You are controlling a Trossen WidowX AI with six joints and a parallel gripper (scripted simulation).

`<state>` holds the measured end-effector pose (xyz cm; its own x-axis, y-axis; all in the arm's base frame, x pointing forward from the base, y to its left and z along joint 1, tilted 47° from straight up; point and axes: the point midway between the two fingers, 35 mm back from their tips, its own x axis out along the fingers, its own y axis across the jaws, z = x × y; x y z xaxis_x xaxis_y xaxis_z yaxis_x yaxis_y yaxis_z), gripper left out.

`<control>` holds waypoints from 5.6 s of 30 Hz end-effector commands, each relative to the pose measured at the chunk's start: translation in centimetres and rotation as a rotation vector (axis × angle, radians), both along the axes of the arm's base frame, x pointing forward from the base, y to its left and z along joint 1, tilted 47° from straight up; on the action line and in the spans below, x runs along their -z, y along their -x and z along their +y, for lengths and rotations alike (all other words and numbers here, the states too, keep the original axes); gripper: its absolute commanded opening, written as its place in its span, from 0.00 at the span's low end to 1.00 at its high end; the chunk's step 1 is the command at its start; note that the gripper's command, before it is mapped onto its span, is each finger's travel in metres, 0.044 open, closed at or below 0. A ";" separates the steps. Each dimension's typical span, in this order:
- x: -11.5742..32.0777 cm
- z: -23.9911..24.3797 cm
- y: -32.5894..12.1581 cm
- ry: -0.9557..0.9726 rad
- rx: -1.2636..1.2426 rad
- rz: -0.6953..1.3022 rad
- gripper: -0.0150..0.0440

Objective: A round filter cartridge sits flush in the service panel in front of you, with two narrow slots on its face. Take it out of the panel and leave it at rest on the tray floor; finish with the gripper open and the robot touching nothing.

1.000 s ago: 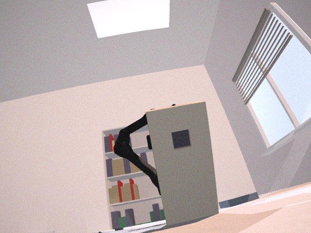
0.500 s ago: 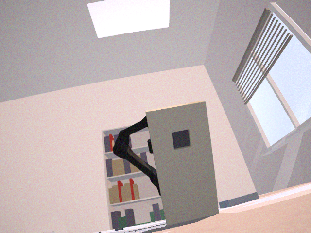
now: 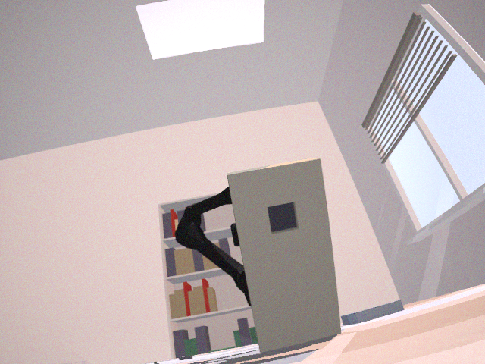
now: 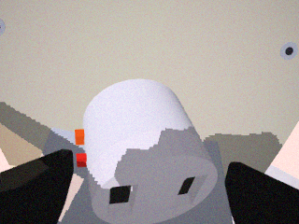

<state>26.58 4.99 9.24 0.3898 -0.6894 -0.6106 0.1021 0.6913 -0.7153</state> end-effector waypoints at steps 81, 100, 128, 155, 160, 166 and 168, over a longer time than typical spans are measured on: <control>6.7 18.2 4.8 -0.073 -0.354 0.446 0.25; 13.1 23.8 10.7 -0.156 -0.815 0.821 0.25; 23.2 19.9 25.8 -0.226 -1.185 1.189 0.25; 29.6 12.8 29.3 -0.235 -1.250 1.265 0.25; 29.3 12.9 29.1 -0.222 -1.248 1.271 0.30; 29.3 12.9 29.1 -0.222 -1.248 1.271 0.57; 29.3 12.9 29.1 -0.222 -1.248 1.271 0.65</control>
